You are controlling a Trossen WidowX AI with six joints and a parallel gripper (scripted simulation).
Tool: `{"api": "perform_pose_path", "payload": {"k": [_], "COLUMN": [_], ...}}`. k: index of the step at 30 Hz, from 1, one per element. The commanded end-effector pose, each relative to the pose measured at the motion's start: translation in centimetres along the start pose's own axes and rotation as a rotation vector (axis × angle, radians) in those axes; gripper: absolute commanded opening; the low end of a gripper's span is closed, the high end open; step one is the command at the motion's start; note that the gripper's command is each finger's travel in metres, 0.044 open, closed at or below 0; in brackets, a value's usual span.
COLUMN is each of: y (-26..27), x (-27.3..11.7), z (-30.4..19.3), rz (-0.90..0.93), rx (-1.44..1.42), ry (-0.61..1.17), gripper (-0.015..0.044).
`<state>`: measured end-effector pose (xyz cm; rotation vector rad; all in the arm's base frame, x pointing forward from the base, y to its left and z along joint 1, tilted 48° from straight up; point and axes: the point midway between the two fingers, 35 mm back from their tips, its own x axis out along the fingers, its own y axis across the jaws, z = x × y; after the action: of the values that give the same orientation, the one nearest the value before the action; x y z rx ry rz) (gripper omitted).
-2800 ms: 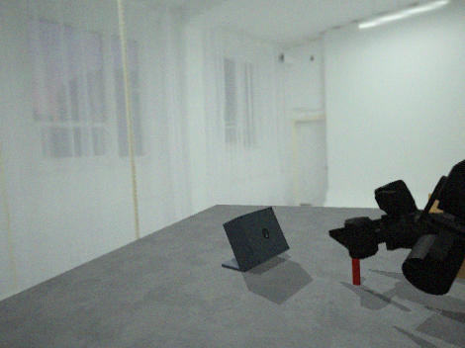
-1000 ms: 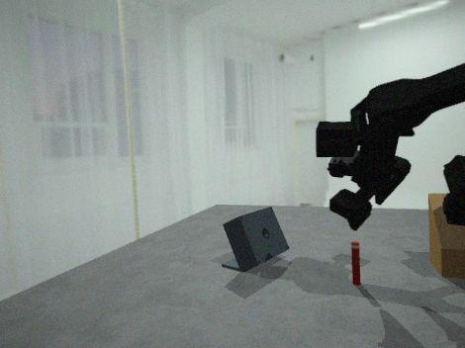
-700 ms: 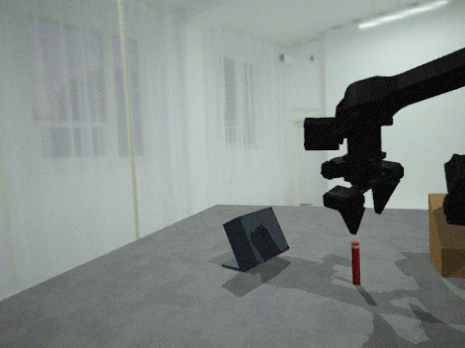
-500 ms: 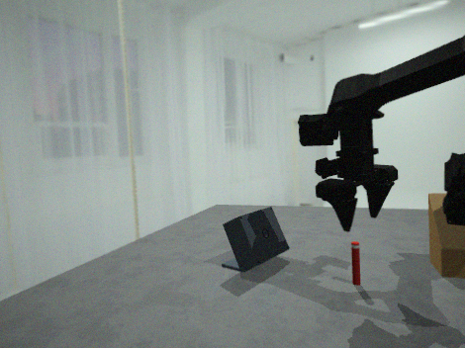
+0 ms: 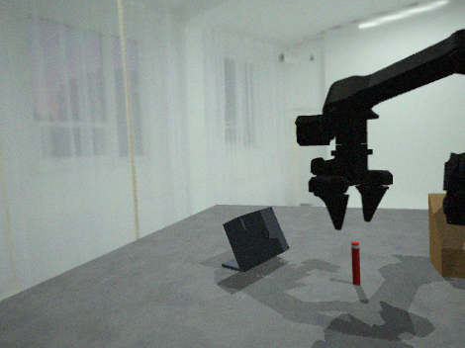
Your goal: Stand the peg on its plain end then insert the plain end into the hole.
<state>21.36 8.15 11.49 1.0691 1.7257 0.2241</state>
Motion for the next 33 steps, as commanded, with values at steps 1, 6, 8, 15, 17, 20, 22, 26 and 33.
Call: {"api": "perform_pose_path", "payload": {"k": [1, 6, 8, 15, 17, 20, 22, 26, 33], "y": [-0.1, -0.1, -0.1, -0.1, -0.1, -0.1, -0.1, 0.0, 0.0], "x": [1.0, 1.4, 1.6, 2.8, 3.1, 3.6, 3.9, 4.6, 5.7], "z": [-0.2, -0.2, -0.1, 0.0, 0.0, 0.0, 0.0, 0.0, 0.0], "rz": [0.001, 0.001, 0.0, -0.002, -0.002, -0.002, -0.002, -0.002, -0.001], "rx": [0.029, 0.035, 0.035, 0.035, 0.035, 0.035, 0.035, 0.035, 0.035], "ry": [0.007, 0.007, 0.007, 0.005, 0.004, 0.004, 0.004, 0.004, 0.005], "gripper": [0.044, 0.044, 0.044, 0.044, 0.044, 0.044, 0.044, 0.044, 0.044]}}
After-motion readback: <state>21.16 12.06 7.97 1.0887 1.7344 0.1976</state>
